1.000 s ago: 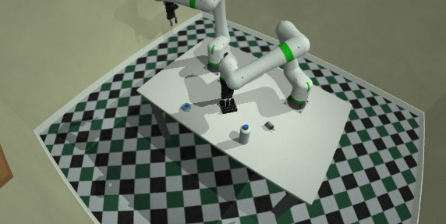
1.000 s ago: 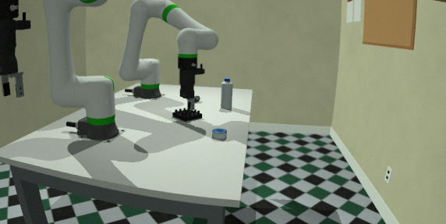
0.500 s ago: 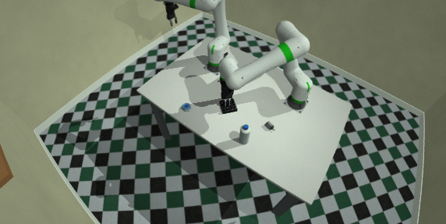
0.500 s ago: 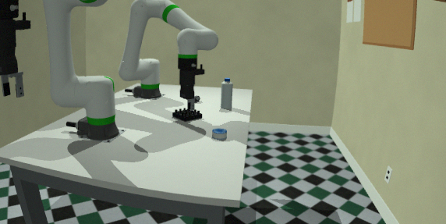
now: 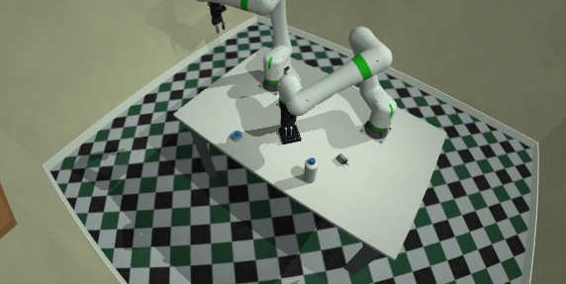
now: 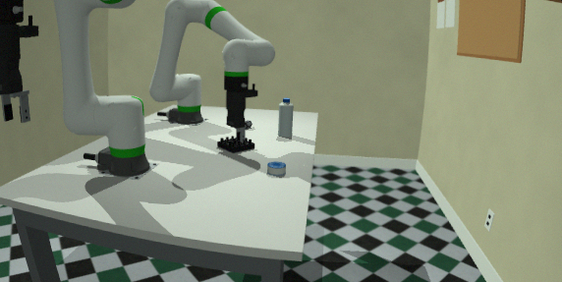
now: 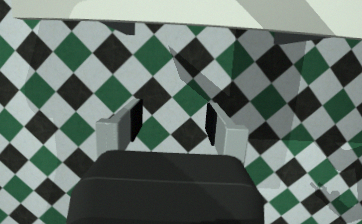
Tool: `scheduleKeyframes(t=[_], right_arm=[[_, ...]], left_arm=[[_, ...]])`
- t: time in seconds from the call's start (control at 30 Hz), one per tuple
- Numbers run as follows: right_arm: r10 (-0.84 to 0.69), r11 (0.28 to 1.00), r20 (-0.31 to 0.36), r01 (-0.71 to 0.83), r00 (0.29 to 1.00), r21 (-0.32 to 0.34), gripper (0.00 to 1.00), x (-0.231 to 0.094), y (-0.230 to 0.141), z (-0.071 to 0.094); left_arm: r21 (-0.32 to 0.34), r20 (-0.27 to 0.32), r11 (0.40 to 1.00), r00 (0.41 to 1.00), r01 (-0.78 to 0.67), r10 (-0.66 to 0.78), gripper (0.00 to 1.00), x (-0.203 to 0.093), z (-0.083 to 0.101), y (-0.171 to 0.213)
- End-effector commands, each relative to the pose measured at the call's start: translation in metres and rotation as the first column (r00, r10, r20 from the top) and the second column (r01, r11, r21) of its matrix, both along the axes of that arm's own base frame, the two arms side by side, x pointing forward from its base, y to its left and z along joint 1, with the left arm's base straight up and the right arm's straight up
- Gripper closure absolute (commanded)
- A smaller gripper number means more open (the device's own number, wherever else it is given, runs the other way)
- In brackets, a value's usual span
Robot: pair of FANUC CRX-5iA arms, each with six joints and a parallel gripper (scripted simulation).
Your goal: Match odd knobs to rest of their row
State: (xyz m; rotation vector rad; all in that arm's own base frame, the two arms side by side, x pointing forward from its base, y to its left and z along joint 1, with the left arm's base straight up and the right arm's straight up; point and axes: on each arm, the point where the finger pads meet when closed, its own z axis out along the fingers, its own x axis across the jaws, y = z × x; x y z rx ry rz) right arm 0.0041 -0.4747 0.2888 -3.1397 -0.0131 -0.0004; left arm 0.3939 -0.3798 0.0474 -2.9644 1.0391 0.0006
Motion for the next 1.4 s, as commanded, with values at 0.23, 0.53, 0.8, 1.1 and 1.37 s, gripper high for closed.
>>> scheduleKeyframes(t=[0.23,0.53,0.8,1.1,1.37], right_arm=[[0.0,1.0,0.0,0.0,1.0,-0.002,0.0,-0.0001,-0.0002,0.0008],[0.0,1.0,0.0,0.0,1.0,-0.002,0.0,-0.0001,-0.0002,0.0008],[0.0,1.0,0.0,0.0,1.0,-0.002,0.0,-0.0001,-0.0002,0.0008],[0.0,1.0,0.0,0.0,1.0,-0.002,0.0,-0.0001,-0.0002,0.0008],[0.0,1.0,0.0,0.0,1.0,-0.002,0.0,-0.0001,-0.0002,0.0008]], left_arm=[[-0.002,0.001,1.0,1.0,0.0,0.0,0.54,0.0004,0.0009,-0.0005],[-0.002,0.001,1.0,1.0,0.0,0.0,0.7,0.0004,0.0009,-0.0005],[-0.002,0.001,1.0,1.0,0.0,0.0,0.7,0.0004,0.0009,-0.0005],[-0.002,0.001,1.0,1.0,-0.009,0.009,0.7,0.0004,0.0009,-0.0005],[-0.002,0.001,0.999,0.999,-0.035,0.035,0.7,0.0004,0.0009,-0.0005]])
